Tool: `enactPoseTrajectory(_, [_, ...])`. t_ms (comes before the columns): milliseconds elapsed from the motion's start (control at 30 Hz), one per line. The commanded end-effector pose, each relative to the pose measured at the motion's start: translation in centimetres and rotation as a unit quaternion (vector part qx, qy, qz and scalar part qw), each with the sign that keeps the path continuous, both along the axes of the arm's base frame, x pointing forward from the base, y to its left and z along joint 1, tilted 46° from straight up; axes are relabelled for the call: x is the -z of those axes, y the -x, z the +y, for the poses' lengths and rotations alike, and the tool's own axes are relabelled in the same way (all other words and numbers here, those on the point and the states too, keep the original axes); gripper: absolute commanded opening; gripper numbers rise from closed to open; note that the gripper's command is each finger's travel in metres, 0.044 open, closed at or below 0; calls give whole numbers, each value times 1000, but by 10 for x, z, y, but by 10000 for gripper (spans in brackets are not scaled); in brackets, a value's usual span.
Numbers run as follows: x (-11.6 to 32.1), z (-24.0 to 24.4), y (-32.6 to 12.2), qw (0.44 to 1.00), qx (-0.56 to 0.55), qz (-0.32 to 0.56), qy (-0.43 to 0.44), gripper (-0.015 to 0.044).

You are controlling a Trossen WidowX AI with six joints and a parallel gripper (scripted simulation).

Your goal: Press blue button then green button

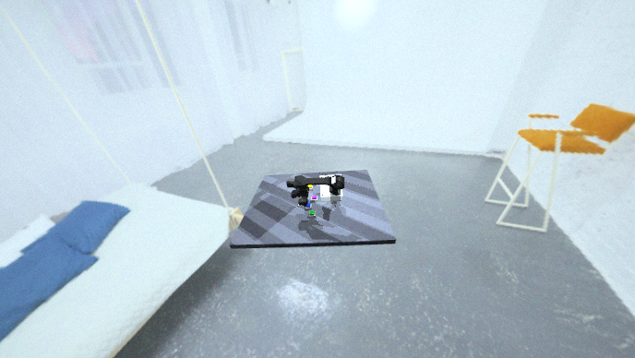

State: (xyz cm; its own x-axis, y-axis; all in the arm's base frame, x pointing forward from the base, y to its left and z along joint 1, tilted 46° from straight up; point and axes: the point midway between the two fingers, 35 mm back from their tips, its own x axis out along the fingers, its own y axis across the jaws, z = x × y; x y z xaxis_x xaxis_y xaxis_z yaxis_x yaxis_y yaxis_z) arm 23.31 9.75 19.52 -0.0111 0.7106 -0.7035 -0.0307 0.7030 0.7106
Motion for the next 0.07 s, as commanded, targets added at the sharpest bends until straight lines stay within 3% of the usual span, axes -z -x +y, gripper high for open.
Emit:
enactPoseTrajectory(0, [-7,-7,-5,1000,-3,1,-3,335])
enactPoseTrajectory(33, [-7,-7,-5,1000,-3,1,-3,335])
